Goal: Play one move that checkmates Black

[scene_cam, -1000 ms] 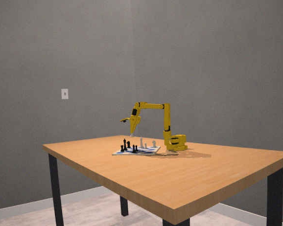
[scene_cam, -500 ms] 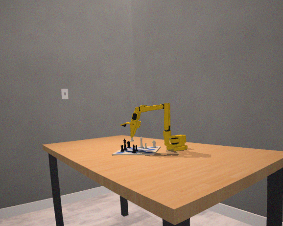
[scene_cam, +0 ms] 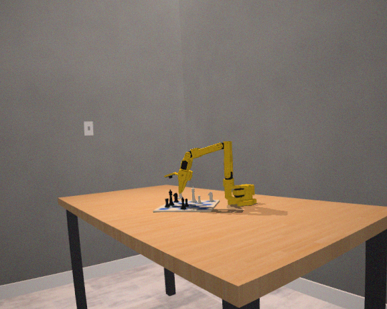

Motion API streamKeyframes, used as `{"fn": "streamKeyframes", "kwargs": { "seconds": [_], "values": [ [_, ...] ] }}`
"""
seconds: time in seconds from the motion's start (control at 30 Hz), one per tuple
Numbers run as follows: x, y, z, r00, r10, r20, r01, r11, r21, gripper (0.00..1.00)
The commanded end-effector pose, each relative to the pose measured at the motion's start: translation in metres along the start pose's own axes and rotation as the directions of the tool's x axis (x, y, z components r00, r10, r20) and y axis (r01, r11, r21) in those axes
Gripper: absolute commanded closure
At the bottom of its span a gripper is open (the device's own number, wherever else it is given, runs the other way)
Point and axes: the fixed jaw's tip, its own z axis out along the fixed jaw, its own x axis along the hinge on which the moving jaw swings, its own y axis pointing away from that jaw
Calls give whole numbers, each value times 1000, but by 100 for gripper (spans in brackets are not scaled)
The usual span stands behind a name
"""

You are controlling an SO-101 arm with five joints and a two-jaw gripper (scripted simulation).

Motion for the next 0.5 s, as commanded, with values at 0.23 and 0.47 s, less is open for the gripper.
{"fn": "streamKeyframes", "kwargs": {
  "seconds": [0.23,0.47],
  "values": [
    [5,1,10,1000,-9,-19,9,1000,-3,100],
    [5,1,11,1000,-9,-19,9,1000,-3,100]
  ]
}}
